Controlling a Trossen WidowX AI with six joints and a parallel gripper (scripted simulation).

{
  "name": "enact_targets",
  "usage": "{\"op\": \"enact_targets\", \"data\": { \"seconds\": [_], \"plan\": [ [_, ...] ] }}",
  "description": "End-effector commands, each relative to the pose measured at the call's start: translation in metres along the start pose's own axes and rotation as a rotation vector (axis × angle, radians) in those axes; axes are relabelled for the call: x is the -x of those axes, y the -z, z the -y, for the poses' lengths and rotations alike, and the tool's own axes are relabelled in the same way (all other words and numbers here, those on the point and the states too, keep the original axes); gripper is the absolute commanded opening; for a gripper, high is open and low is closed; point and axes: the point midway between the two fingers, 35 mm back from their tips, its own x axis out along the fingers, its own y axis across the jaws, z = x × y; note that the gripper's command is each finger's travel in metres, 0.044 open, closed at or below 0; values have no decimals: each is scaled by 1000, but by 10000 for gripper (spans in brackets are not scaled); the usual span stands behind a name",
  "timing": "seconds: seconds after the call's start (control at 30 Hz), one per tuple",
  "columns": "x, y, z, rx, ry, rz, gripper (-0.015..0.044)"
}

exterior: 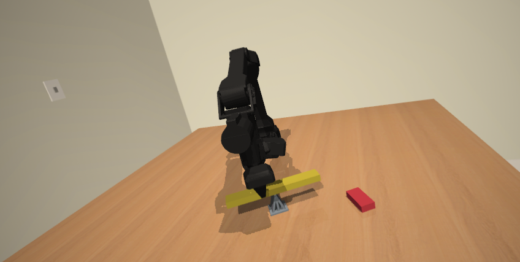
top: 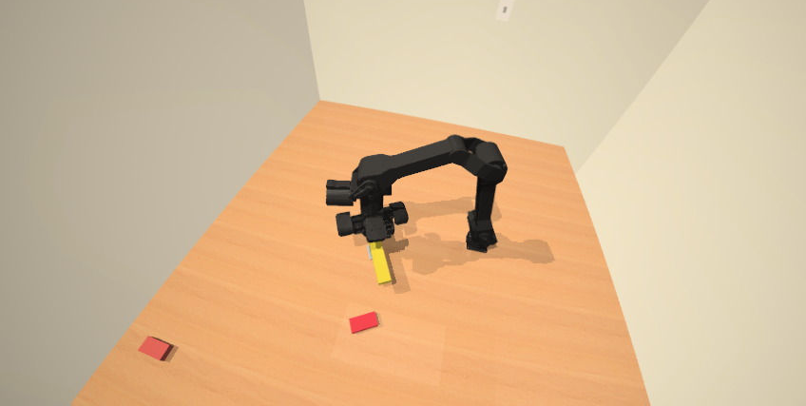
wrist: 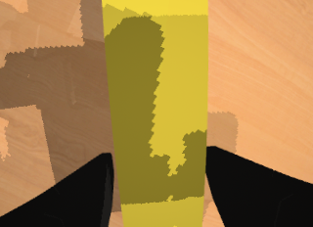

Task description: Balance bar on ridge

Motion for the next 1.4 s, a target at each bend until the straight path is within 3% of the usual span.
{"op": "enact_targets", "data": {
  "seconds": [0.0, 0.27, 0.4, 0.7, 1.37],
  "plan": [
    [0, 0, 0, 0, -1, 0, 238],
    [0, 0, 0, 0, -1, 0, 440],
    [7, 0, 1, 0, -1, 0, 440],
    [98, 0, 1, 0, 0, 0, 440],
    [100, 0, 0, 0, 0, 0, 440]
  ]
}}
